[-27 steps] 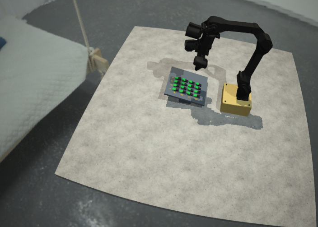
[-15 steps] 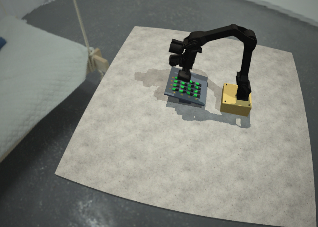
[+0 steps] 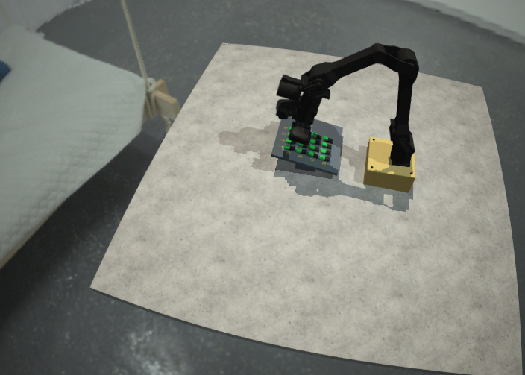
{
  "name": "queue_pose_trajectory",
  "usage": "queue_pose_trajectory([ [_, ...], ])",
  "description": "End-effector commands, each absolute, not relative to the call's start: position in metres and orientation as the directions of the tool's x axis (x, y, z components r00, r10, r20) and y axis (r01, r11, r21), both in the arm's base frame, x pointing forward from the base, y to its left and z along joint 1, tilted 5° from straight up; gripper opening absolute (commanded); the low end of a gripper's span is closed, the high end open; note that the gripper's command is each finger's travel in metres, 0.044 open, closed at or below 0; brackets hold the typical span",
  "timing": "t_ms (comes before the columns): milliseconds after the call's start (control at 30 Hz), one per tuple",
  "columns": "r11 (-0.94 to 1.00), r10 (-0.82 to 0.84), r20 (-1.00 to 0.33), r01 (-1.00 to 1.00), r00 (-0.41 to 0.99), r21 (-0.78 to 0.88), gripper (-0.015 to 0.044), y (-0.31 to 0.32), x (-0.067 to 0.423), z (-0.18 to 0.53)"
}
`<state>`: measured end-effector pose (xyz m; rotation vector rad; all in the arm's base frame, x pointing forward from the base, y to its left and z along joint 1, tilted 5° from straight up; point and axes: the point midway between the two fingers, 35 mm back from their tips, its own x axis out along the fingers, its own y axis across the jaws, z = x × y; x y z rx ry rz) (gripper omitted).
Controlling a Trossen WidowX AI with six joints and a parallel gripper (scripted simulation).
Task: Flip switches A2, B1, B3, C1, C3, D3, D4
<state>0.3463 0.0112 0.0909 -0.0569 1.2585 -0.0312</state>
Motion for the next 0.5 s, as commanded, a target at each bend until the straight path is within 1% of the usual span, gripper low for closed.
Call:
queue_pose_trajectory([
  [0,0.998,-0.058,-0.947,-0.010,0.315,-0.065,0.0000,0.010,0.350,0.083],
  [467,0.998,-0.058,-0.947,-0.010,0.316,-0.065,0.0000,0.009,0.355,0.069],
])
